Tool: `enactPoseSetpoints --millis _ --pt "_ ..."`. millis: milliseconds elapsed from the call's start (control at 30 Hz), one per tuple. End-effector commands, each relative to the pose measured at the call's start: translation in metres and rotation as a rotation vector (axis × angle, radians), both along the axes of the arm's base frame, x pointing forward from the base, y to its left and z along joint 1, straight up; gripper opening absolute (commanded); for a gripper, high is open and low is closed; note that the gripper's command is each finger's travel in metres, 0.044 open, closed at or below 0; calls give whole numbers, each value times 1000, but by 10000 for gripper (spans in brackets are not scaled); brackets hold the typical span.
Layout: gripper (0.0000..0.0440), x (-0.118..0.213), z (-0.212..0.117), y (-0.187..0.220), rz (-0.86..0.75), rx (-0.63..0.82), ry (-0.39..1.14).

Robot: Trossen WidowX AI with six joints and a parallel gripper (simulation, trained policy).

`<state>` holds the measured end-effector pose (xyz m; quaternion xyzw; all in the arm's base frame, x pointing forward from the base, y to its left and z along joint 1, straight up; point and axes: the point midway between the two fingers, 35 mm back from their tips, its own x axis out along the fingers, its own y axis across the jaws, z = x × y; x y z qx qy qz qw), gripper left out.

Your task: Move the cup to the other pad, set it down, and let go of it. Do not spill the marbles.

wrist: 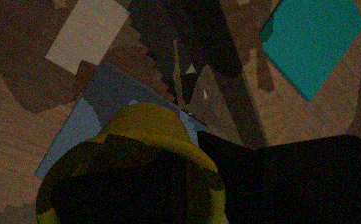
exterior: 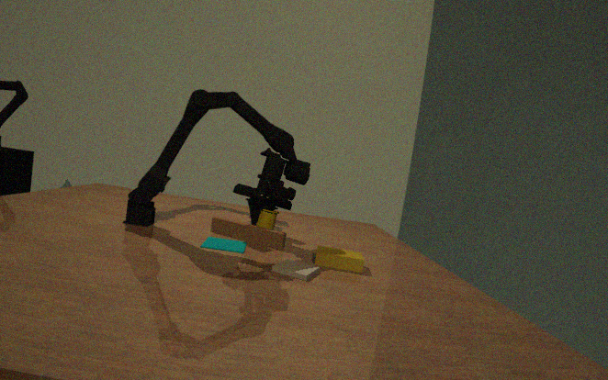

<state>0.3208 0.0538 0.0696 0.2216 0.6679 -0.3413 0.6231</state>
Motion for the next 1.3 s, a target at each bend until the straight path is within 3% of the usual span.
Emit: enactPoseSetpoints --millis 0,567,1267 --pt "20 -2 14 -5 -11 5 -22" --pt "11 -13 65 -34 -134 24 -102" --pt "0 -16 82 -89 -285 20 -221"
